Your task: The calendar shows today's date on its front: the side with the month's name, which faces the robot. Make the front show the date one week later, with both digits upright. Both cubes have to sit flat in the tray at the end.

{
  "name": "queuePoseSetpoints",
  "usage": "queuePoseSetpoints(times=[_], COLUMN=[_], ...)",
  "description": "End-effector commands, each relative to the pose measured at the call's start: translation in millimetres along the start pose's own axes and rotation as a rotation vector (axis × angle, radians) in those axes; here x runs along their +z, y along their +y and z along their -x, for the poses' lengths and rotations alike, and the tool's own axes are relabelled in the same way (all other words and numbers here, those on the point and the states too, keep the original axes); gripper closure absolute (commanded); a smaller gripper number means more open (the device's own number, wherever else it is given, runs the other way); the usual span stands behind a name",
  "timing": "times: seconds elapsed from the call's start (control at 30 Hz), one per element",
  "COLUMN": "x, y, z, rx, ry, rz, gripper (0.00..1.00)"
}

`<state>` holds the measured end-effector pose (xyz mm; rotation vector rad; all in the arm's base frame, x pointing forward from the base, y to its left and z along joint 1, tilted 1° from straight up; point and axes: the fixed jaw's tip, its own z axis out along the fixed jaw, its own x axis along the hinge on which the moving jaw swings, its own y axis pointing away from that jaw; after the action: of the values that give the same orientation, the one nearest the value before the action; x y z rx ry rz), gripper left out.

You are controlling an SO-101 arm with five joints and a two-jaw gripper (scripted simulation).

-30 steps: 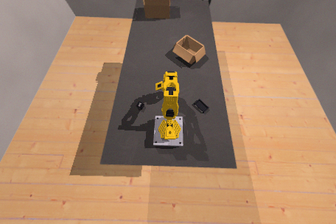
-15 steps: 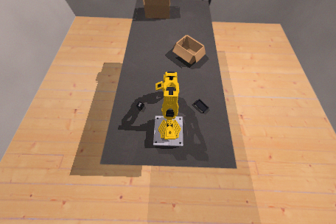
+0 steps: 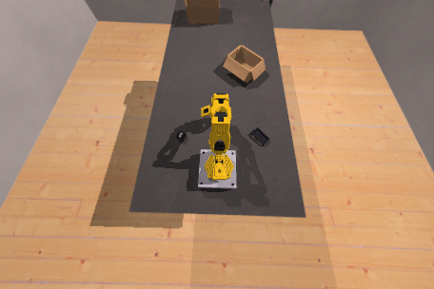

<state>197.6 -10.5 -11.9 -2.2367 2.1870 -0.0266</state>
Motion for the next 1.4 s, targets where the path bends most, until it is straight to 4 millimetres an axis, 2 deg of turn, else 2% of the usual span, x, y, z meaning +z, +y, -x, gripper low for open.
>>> queuePoseSetpoints(times=[0.0, 1.37], x=[4.1, 20.3], y=[4.2, 4.6], z=[2.3, 2.5], rx=[0.003, 0.003], ry=[-0.003, -0.003], rz=[0.02, 0.02], gripper=[1.0, 1.0])
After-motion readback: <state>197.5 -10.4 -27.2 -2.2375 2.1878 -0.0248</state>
